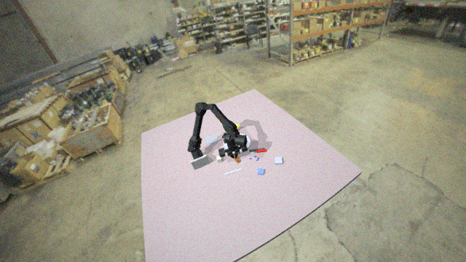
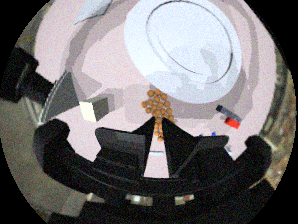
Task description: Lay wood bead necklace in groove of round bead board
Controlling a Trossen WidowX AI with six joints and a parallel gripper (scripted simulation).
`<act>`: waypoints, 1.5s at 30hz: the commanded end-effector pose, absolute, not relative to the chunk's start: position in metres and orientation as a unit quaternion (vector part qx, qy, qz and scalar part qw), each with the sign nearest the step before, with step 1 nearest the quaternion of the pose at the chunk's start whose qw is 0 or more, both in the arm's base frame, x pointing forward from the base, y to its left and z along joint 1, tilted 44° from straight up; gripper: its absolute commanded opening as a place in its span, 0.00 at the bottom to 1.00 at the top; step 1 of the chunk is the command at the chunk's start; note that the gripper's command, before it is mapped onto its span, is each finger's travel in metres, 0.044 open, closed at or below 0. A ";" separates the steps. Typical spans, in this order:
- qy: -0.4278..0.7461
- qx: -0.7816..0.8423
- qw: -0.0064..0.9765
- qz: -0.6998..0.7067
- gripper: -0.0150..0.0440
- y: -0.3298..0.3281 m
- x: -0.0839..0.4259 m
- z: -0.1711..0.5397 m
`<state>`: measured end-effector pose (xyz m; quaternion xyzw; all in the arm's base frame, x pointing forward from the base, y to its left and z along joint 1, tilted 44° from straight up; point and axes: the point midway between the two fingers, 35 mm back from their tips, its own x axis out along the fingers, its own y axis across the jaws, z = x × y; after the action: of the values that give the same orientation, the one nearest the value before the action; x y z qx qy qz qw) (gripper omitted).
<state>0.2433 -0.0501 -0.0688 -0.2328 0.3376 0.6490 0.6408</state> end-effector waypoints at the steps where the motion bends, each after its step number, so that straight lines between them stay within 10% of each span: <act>1: 0.338 -0.233 0.641 0.649 0.25 -0.050 0.243 -0.069; 4: 0.338 -0.233 0.641 0.649 0.25 -0.050 0.243 -0.069; 21: 0.338 -0.229 0.642 0.649 1.00 -0.067 0.245 -0.051; 42: 0.338 -0.229 0.642 0.649 1.00 -0.067 0.245 -0.051; 45: 0.392 -0.175 0.659 0.618 0.87 -0.077 0.247 -0.055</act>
<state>0.2457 -0.0685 -0.0507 -0.2135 0.3515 0.6408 0.6483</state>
